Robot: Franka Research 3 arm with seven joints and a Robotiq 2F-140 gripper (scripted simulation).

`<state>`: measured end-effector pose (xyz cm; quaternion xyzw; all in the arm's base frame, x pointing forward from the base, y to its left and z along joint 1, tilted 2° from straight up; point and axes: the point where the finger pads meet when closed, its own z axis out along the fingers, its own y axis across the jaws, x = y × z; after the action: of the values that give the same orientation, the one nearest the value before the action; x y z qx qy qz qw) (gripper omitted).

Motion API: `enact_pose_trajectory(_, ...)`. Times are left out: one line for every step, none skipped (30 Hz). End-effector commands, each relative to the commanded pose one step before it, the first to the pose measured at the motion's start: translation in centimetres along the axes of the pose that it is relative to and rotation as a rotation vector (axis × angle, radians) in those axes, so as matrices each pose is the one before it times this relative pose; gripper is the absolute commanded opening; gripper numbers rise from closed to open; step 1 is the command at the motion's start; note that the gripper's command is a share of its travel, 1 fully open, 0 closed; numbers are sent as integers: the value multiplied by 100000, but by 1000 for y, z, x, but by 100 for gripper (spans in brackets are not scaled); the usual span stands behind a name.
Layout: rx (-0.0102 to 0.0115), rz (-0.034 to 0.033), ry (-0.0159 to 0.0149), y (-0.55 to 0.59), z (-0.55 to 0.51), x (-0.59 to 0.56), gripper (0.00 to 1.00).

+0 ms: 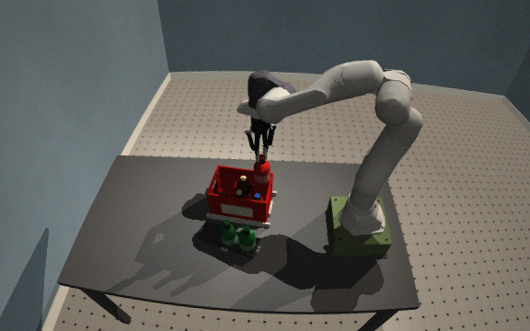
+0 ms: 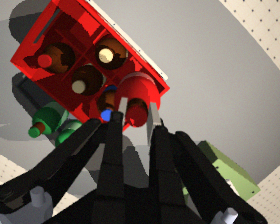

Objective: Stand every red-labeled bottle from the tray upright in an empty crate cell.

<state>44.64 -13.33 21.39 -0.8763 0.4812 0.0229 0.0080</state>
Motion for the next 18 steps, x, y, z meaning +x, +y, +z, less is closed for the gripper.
enact_pose_trajectory(995, -352, 1543, -301, -98, 439, 0)
enact_pose_trajectory(0, 0, 0, -1, 116, 0, 0)
enact_pose_trajectory(0, 0, 0, 0, 112, 0, 0)
enact_pose_trajectory(0, 0, 0, 0, 108, -1, 0)
enact_pose_trajectory(0, 0, 0, -1, 104, 0, 0)
enact_pose_trajectory(0, 0, 0, -1, 99, 0, 0)
enact_pose_trajectory(0, 0, 0, 0, 93, 0, 0)
enact_pose_trajectory(0, 0, 0, 0, 88, 0, 0)
enact_pose_trajectory(0, 0, 0, 0, 82, -1, 0)
enact_pose_trajectory(0, 0, 0, 0, 76, 0, 0)
enact_pose_trajectory(0, 0, 0, 0, 69, 0, 0)
enact_pose_trajectory(0, 0, 0, 0, 63, 0, 0)
enact_pose_trajectory(0, 0, 0, 0, 56, 0, 0)
enact_pose_trajectory(0, 0, 0, 0, 50, 0, 0)
enact_pose_trajectory(0, 0, 0, 0, 0, 0, 0)
enact_pose_trajectory(0, 0, 0, 0, 0, 0, 0)
enact_pose_trajectory(0, 0, 0, 0, 43, 0, 0)
enact_pose_trajectory(0, 0, 0, 0, 37, 0, 0)
